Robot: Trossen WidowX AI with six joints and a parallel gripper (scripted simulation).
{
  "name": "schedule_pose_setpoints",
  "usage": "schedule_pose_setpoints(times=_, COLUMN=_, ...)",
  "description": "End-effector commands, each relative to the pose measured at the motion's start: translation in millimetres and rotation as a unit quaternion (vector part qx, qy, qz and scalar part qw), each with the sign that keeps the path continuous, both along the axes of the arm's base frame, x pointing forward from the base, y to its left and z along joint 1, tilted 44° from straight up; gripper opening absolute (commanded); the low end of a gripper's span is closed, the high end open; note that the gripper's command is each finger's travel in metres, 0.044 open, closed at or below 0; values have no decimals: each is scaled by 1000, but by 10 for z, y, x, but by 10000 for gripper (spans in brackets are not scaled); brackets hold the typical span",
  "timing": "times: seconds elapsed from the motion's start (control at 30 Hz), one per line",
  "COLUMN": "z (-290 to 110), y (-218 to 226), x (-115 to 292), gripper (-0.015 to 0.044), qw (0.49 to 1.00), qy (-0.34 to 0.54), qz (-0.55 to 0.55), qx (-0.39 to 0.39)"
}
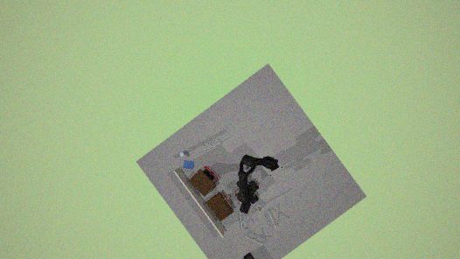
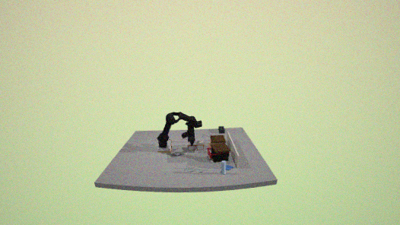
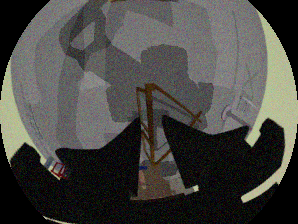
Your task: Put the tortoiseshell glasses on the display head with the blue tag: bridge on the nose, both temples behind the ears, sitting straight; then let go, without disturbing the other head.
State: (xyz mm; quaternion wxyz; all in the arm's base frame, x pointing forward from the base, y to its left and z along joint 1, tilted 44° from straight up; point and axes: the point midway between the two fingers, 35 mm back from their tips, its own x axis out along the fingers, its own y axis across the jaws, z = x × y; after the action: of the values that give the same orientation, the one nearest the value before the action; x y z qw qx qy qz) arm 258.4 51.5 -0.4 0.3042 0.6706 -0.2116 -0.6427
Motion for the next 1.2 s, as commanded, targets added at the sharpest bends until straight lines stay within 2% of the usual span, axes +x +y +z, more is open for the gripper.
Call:
schedule_pose_setpoints(times=0.0, z=-44, y=-54, x=-8, gripper=120, qw=1000, qy=3, qz=2, qx=-3)
schedule_pose_setpoints(times=0.73, z=-192, y=-167, x=-7, gripper=120, qw=1000, qy=3, qz=2, qx=-4)
schedule_pose_setpoints(times=1.17, z=-174, y=-180, x=-4, gripper=33, qw=1000, qy=3, qz=1, qx=-4)
